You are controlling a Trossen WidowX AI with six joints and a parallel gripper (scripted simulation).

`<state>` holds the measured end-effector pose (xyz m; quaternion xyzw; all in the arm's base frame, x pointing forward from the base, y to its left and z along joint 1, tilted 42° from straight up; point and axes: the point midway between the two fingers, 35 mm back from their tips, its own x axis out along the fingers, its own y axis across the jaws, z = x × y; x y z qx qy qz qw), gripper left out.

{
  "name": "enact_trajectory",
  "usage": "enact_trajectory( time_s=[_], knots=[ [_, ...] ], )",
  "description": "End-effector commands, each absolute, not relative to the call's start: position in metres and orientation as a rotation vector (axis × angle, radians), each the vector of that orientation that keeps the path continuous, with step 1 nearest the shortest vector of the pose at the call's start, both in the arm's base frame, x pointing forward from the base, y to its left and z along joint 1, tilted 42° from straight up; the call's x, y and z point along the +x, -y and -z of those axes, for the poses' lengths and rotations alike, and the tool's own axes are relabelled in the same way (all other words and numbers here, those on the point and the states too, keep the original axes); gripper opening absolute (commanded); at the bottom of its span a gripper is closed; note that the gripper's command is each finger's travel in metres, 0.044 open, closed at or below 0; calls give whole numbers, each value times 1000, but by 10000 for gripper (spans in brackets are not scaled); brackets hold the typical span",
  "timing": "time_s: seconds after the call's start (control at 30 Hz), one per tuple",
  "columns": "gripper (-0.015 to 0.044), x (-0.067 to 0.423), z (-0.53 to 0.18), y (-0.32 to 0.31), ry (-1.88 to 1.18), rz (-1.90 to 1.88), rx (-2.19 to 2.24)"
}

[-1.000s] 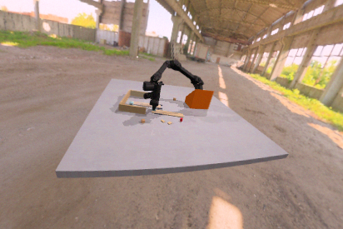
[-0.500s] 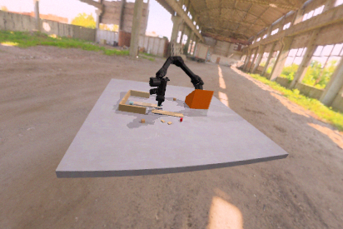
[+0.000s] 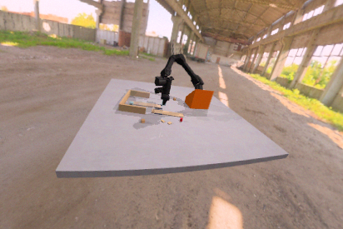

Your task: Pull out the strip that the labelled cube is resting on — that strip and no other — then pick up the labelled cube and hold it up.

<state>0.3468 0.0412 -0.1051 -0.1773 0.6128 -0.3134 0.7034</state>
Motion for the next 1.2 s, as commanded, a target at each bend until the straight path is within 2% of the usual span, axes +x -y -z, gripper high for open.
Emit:
enact_trajectory(
  time_s=[0.0,0.4,0.67,1.17],
  knots=[
    [0,333,103,-39,-1365,698,-390],
    [0,294,98,-28,-1367,699,-391],
    [0,292,72,-51,-1368,698,-390],
    [0,292,71,-52,-1368,698,-390]
  ],
)
